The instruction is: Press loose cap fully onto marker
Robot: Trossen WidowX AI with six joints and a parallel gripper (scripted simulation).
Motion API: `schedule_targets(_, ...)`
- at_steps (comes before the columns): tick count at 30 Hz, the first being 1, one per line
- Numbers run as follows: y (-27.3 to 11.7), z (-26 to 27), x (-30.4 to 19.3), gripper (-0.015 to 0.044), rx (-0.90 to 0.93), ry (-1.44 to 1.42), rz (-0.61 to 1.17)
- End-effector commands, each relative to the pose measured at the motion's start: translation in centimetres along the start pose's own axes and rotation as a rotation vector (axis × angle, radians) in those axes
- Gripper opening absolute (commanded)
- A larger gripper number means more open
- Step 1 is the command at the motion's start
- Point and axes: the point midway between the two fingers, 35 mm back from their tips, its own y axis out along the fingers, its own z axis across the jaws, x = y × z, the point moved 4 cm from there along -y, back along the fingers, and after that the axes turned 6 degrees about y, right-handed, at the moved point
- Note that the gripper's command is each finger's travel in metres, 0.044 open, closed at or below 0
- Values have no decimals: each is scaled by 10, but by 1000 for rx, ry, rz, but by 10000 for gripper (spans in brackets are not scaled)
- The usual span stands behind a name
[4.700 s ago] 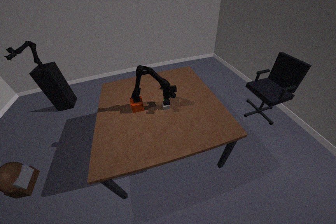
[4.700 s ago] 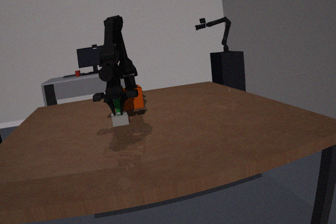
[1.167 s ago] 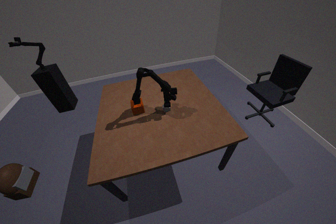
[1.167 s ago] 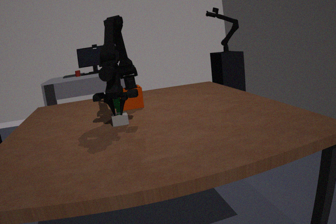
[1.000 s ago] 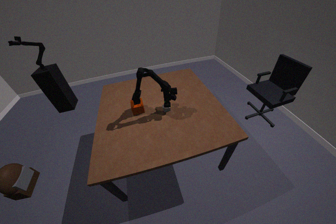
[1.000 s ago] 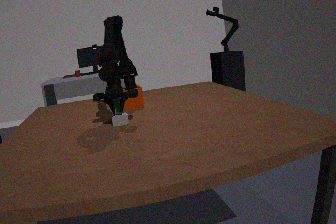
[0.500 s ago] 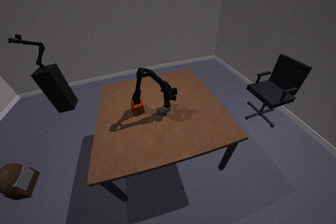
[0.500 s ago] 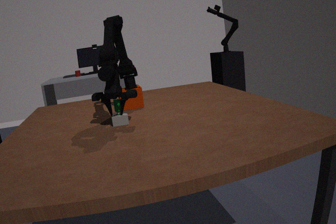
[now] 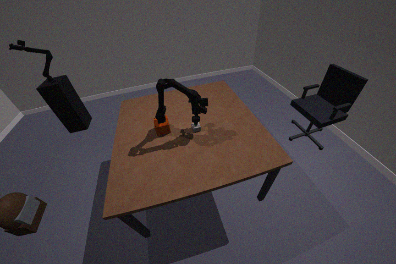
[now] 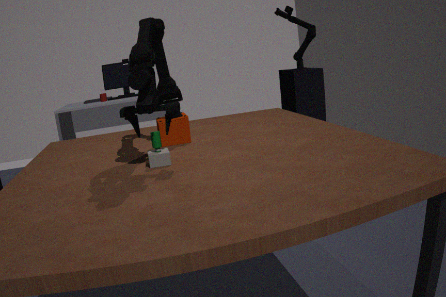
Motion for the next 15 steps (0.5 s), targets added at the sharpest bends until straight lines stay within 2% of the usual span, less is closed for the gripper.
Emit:
schedule_targets(1, -21, -2, 6, 440, -6, 11, -21)
schedule_targets(3, -21, -2, 6, 440, -6, 11, -21)
schedule_targets(8, -40, 1, -13, 309, 13, -243, 1)
schedule_targets(15, -41, 2, -14, 125, 14, -258, 2)
